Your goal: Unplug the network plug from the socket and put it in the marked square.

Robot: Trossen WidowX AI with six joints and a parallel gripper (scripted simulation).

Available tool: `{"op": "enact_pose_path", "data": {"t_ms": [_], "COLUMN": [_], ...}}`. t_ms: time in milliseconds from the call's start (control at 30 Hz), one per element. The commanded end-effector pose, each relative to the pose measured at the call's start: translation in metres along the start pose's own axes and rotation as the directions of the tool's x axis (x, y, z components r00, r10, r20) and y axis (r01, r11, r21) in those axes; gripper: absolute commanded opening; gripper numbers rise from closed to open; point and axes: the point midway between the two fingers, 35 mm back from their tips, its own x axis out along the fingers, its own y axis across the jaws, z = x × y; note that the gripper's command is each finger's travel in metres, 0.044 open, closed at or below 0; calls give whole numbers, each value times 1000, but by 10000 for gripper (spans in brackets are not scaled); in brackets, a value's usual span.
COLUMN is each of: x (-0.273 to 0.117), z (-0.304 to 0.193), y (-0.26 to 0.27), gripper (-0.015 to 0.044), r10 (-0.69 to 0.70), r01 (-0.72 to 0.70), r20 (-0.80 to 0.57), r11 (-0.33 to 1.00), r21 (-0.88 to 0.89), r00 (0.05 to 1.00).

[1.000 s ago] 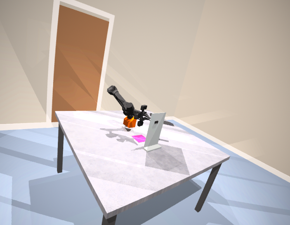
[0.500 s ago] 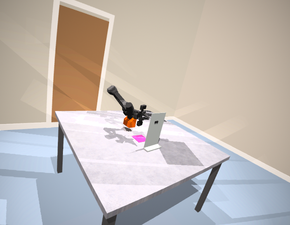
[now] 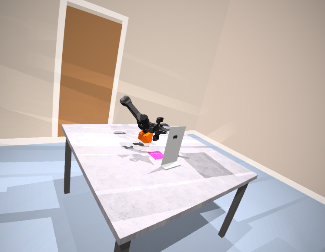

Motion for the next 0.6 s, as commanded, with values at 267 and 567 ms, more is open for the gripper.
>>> {"op": "enact_pose_path", "data": {"t_ms": [267, 567], "x": [-5, -6], "z": [-2, -2], "y": [-1, 6], "gripper": [0, 0], "r10": [0, -1], "r01": [0, 1], "r20": [-7, -2], "r11": [1000, 1000], "r21": [-3, 0], "r00": [1000, 1000]}}
